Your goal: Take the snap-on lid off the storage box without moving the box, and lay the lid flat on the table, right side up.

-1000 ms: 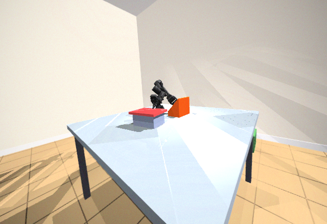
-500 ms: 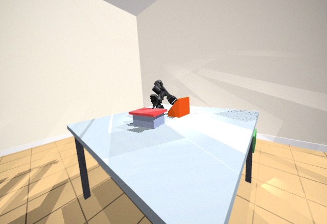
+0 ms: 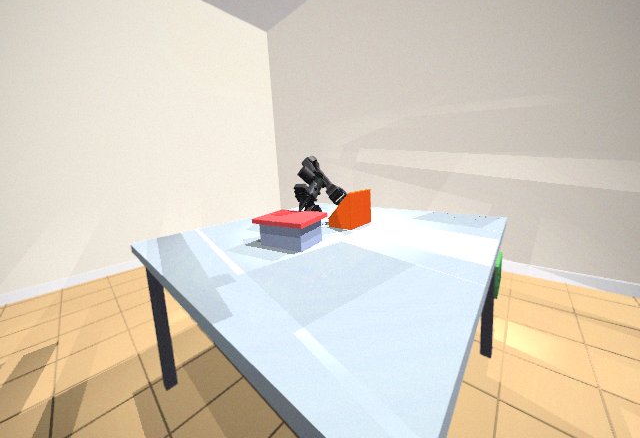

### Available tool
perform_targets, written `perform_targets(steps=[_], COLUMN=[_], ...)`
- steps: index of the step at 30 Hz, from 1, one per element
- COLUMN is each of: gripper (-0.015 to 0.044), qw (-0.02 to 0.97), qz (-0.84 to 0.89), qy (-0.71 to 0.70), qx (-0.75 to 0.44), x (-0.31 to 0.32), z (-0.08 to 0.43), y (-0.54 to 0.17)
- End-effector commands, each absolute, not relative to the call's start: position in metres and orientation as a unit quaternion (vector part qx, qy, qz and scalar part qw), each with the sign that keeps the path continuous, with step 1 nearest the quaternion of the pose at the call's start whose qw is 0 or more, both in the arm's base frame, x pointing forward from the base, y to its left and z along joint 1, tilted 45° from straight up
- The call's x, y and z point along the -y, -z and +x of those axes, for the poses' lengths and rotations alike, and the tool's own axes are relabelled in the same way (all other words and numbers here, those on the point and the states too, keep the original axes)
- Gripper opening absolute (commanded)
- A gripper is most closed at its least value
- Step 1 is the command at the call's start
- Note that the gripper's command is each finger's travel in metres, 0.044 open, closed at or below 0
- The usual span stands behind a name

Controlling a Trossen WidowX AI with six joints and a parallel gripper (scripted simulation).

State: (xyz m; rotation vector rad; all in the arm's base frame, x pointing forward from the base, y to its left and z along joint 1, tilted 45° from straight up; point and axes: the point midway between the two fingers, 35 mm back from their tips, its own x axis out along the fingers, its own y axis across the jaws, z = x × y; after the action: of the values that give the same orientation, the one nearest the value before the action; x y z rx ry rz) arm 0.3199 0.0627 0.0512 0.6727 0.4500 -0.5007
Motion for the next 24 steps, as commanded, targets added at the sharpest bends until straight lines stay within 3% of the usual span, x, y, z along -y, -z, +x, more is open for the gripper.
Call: perform_targets(steps=[1, 24], gripper=[0.0000, 0.0000], qw=[0.890, 0.890], qz=[0.325, 0.325], qy=[0.238, 0.238], qx=[-0.215, -0.215], x=[-0.0657, -0.0691], z=[0.3193, 0.3186], y=[-0.0538, -0.0570])
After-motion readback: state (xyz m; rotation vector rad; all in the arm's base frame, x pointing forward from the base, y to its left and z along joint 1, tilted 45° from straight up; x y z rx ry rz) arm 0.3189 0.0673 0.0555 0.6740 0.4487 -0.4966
